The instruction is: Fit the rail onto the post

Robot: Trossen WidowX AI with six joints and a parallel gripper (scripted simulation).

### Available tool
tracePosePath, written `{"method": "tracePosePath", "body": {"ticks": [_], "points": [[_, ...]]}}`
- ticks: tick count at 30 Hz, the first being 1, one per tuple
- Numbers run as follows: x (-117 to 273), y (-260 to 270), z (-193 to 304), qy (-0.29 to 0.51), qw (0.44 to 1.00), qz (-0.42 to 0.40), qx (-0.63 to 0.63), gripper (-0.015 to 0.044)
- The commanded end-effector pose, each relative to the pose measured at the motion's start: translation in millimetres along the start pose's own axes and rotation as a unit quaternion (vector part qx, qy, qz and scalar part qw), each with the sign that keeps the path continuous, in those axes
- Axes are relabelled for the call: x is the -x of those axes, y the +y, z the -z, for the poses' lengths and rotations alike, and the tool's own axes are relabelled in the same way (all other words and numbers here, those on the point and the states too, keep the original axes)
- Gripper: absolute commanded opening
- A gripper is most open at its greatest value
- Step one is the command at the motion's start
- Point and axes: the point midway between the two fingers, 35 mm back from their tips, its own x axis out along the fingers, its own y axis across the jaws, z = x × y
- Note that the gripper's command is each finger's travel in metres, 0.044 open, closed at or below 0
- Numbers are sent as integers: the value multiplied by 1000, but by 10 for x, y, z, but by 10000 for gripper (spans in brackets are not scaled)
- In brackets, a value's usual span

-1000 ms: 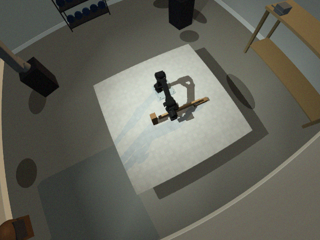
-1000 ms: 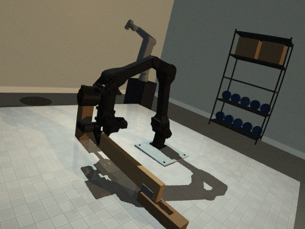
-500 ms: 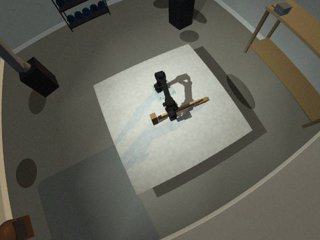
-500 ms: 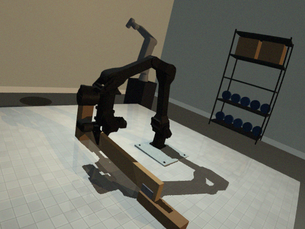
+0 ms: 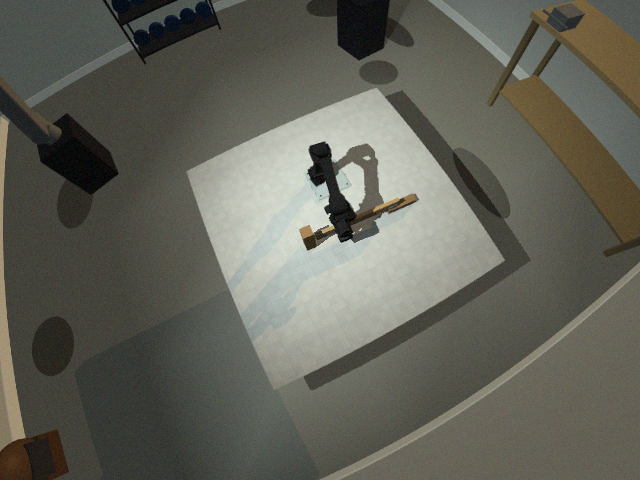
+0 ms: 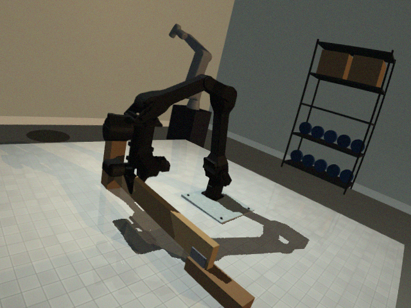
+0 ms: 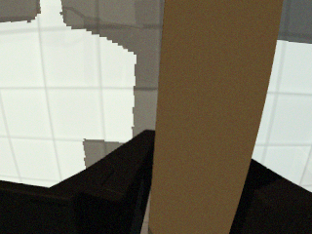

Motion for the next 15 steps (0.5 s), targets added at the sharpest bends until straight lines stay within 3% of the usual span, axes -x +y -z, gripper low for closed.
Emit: {"method": "tracePosePath", "body": {"ticks": [1, 15], "points": [[9, -6, 15, 0, 1000, 1, 2, 0], [-1, -6, 56, 0, 1000, 1, 2, 0]]}}
